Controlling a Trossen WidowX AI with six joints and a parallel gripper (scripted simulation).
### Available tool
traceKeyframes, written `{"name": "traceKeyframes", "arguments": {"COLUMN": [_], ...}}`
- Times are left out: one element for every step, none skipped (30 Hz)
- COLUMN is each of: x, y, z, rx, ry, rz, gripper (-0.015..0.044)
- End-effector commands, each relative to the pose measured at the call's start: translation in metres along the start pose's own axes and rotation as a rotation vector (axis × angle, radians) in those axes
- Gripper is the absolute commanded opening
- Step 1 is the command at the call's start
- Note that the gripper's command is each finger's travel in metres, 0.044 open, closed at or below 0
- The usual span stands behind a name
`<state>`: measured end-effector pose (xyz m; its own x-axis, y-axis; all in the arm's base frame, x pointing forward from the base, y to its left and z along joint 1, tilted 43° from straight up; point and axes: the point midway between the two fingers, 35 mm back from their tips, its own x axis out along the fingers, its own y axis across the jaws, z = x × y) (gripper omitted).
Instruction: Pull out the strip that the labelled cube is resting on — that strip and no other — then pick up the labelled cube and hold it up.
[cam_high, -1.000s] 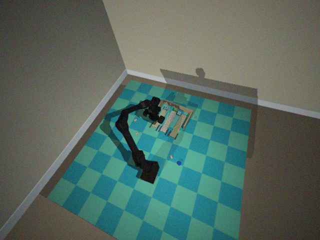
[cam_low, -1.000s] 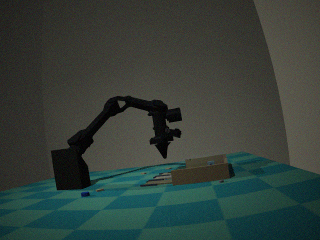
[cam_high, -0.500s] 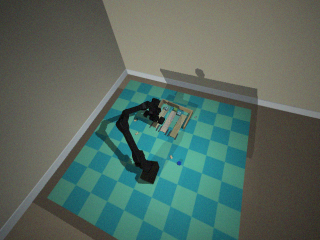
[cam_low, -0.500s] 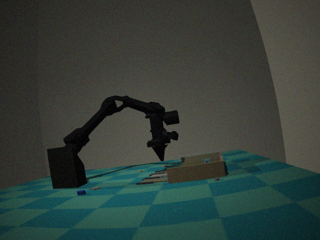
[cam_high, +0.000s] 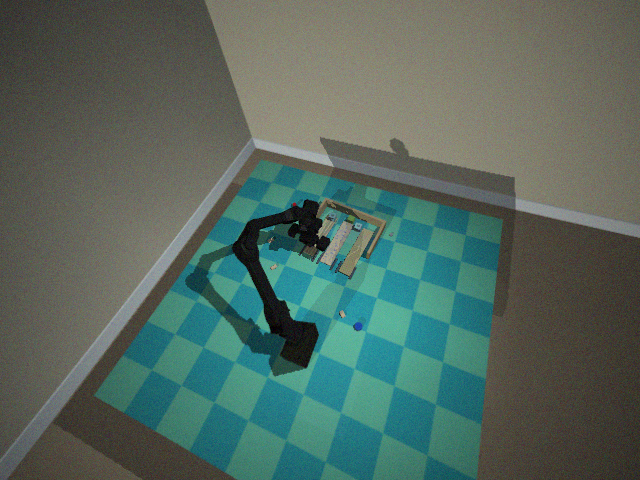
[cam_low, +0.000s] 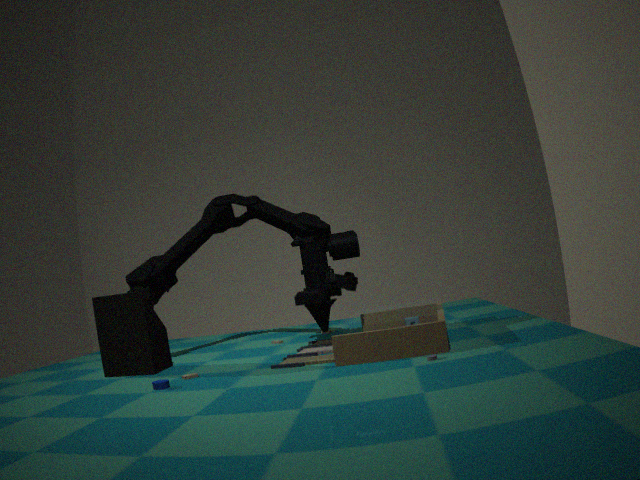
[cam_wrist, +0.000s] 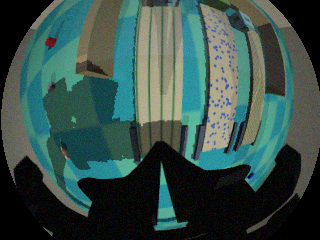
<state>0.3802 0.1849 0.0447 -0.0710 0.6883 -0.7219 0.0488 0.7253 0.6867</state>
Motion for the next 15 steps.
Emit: {"name": "traceKeyframes", "arguments": {"x": [0.008, 0.01, 0.012, 0.013, 0.015, 0.016, 0.018, 0.02, 0.021, 0.023, 0.023, 0.024, 0.024, 0.024, 0.024], "y": [-0.001, -0.001, -0.001, -0.001, -0.001, -0.001, -0.001, -0.001, 0.0, 0.0, 0.0, 0.0, 0.0, 0.0, 0.0], "z": [0.0, 0.0, 0.0, -0.001, -0.001, -0.001, -0.001, -0.001, -0.001, -0.001, -0.001, -0.001, -0.001, -0.001, -0.001], "rx": [0.005, 0.005, 0.005, 0.005, 0.005, 0.005, 0.005, 0.005, 0.005, 0.005, 0.005, 0.005, 0.005, 0.005, 0.005], "ry": [0.001, 0.001, 0.001, 0.001, 0.001, 0.001, 0.001, 0.001, 0.001, 0.001, 0.001, 0.001, 0.001, 0.001, 0.001], "rz": [-0.005, -0.005, -0.005, -0.004, -0.004, -0.004, -0.004, -0.004, -0.003, -0.003, -0.003, -0.003, -0.003, -0.003, -0.003], "gripper": [0.0, 0.0, 0.0, 0.0, 0.0, 0.0, 0.0, 0.0, 0.0, 0.0, 0.0, 0.0, 0.0, 0.0, 0.0]}}
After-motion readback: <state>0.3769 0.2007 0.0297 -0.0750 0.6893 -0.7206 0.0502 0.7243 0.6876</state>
